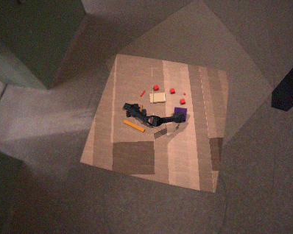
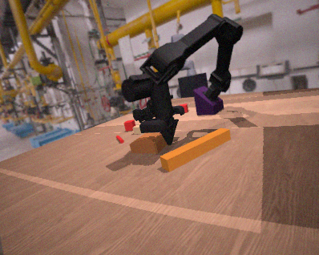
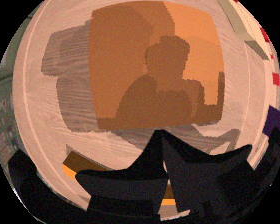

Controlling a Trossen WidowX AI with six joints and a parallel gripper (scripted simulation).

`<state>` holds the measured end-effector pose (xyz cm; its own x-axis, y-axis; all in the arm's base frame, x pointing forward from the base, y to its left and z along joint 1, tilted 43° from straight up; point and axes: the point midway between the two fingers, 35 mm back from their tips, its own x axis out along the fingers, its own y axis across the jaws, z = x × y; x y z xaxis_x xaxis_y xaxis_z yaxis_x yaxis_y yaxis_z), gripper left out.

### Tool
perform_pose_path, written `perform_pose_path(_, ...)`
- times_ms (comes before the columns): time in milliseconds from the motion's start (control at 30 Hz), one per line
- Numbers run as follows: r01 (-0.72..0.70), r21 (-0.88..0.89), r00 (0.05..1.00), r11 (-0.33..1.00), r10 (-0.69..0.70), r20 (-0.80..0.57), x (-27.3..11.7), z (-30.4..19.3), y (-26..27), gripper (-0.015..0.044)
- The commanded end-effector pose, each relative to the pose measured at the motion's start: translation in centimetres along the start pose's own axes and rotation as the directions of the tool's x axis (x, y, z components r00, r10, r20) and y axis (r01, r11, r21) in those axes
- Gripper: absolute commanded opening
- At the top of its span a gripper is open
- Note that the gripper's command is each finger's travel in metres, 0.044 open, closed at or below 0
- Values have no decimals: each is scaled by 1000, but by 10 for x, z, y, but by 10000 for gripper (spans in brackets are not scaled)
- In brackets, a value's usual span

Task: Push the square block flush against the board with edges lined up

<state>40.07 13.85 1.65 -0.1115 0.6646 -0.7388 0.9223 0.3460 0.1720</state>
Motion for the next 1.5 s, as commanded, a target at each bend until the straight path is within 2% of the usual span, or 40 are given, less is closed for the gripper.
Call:
perform_pose_path(0, 5, 0, 1000, 1000, -5, -2, 2, 6, 0, 0)
perform_pose_path(1467, 5, 0, 1000, 1000, -5, 3, 1, 52, 2, 0)
